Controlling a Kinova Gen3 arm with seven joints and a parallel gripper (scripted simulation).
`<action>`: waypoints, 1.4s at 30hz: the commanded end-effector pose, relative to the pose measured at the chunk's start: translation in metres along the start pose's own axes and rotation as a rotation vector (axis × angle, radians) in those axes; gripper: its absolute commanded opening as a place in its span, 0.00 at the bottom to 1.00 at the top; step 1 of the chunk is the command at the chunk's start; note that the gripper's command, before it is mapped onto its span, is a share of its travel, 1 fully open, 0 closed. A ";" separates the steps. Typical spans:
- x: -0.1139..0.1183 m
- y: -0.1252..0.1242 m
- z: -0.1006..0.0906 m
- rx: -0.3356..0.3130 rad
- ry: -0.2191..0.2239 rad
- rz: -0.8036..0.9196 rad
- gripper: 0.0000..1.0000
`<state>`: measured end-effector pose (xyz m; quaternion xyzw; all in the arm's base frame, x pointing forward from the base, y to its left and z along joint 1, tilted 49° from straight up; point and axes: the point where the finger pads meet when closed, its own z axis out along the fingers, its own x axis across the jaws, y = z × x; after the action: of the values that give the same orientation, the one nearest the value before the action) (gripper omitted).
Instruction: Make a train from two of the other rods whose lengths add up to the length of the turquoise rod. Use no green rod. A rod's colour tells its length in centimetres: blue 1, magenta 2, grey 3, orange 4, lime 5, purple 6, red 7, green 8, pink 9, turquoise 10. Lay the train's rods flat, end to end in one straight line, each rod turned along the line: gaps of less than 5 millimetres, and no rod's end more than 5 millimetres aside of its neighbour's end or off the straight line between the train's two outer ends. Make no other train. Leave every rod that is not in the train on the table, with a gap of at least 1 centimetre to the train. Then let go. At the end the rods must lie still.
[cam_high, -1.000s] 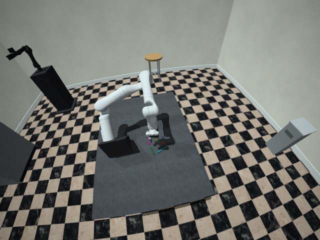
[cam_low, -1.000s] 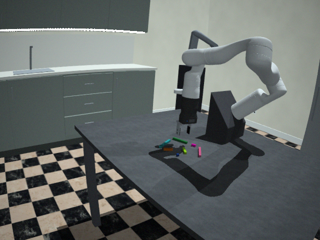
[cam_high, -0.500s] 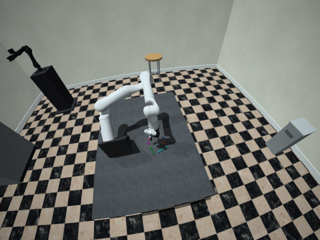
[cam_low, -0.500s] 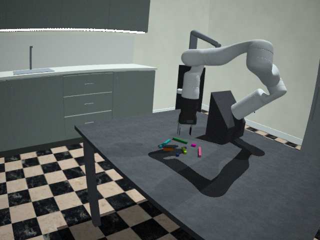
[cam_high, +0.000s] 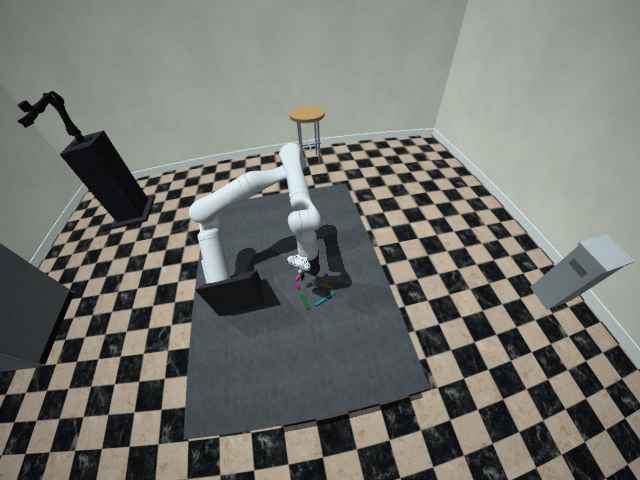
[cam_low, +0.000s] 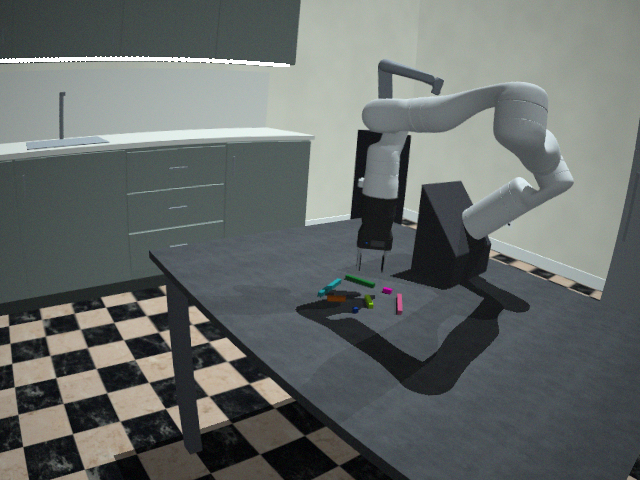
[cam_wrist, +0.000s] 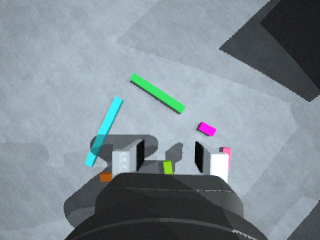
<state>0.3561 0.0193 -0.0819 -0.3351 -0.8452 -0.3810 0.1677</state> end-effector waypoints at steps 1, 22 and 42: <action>0.000 0.000 0.000 0.001 -0.001 0.005 1.00; 0.000 0.001 0.000 0.001 -0.001 0.033 1.00; 0.000 0.001 0.000 0.001 -0.001 0.033 1.00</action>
<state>0.3561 0.0205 -0.0812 -0.3490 -0.8397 -0.3777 0.1747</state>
